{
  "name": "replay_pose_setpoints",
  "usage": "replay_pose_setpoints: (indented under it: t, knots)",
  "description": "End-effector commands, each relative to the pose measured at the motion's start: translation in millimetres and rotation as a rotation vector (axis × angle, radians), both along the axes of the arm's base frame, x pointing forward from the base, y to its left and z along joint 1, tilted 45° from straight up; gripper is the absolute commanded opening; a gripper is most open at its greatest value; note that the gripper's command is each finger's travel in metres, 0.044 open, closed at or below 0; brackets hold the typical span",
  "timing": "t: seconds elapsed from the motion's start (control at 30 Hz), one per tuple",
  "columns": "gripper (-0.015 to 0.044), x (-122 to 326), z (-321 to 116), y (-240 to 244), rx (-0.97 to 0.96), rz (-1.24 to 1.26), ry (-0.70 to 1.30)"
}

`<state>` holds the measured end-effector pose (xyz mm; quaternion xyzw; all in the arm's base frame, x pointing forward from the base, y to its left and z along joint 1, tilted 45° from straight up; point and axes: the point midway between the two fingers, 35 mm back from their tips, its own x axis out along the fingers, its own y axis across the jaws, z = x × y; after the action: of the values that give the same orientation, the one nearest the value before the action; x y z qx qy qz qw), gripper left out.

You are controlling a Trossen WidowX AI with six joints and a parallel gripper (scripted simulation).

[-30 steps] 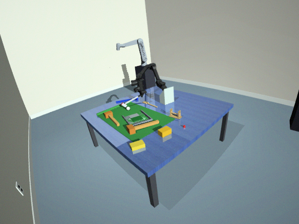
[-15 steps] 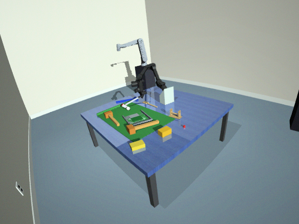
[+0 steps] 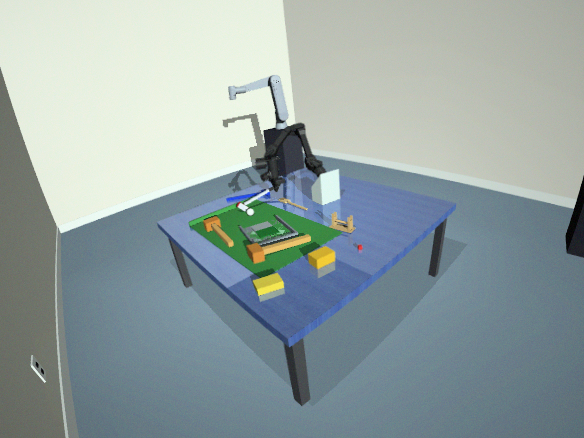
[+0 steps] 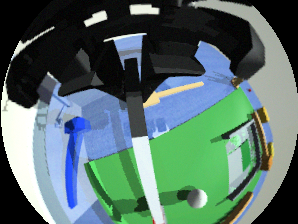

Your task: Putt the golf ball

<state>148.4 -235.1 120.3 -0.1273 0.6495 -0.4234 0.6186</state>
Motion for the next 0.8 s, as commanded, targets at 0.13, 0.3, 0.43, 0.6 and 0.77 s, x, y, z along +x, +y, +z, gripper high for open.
replay_pose_setpoints:
  t: [0.13,0.3,0.43,0.6,0.77]
  knots:
    - [0.0,-1,1,-1,-0.001,0.0,0.0]
    - [0.0,21,-29,20,0.018,-0.001,-0.01]
    - [0.0,39,-61,50,0.022,-0.002,-0.011]
    - [0.0,48,-93,82,0.004,0.001,-0.01]
    - [0.0,50,-91,87,0.005,0.002,-0.01]
